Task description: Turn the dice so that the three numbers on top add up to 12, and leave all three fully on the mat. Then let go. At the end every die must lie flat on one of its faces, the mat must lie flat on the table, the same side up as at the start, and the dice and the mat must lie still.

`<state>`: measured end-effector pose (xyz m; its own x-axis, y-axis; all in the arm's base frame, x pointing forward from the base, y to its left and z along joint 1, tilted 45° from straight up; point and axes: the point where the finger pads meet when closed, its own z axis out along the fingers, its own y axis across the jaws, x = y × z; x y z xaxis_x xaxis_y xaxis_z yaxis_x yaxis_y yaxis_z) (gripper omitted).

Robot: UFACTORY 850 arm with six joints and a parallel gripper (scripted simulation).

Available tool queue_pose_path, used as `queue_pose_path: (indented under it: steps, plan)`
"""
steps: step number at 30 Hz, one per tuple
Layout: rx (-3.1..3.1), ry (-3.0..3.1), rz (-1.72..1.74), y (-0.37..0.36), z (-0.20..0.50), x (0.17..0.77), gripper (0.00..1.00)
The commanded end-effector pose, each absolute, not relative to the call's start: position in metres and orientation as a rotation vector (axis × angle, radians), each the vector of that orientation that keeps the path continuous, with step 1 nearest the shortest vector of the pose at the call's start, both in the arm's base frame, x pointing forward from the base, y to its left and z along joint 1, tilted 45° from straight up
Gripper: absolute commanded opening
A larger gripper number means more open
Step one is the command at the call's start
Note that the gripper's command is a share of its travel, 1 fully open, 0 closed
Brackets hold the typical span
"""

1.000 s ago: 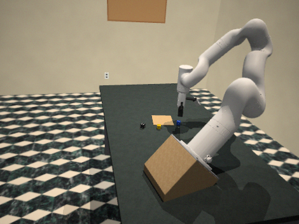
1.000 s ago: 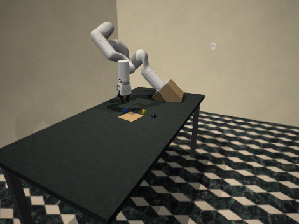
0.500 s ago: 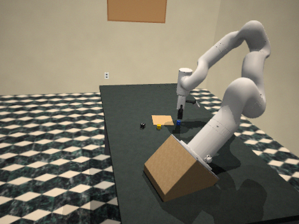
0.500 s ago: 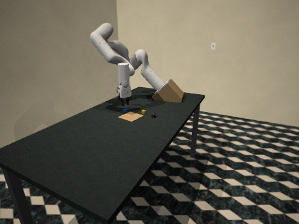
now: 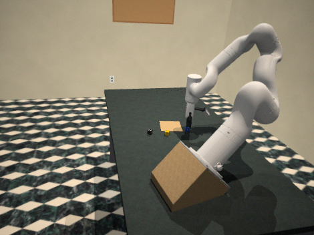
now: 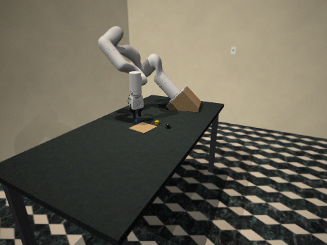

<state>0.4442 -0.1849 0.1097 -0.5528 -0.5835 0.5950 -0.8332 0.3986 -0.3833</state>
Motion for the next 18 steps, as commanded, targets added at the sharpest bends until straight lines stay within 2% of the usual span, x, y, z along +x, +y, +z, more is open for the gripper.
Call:
queue_pose_path:
  steps: [1,18]
  plan:
    - [1.224,-2.296,0.943,-0.1873,0.1074,0.4448,0.42]
    - [1.224,-2.296,0.943,-0.1886,0.1062,0.4448,0.42]
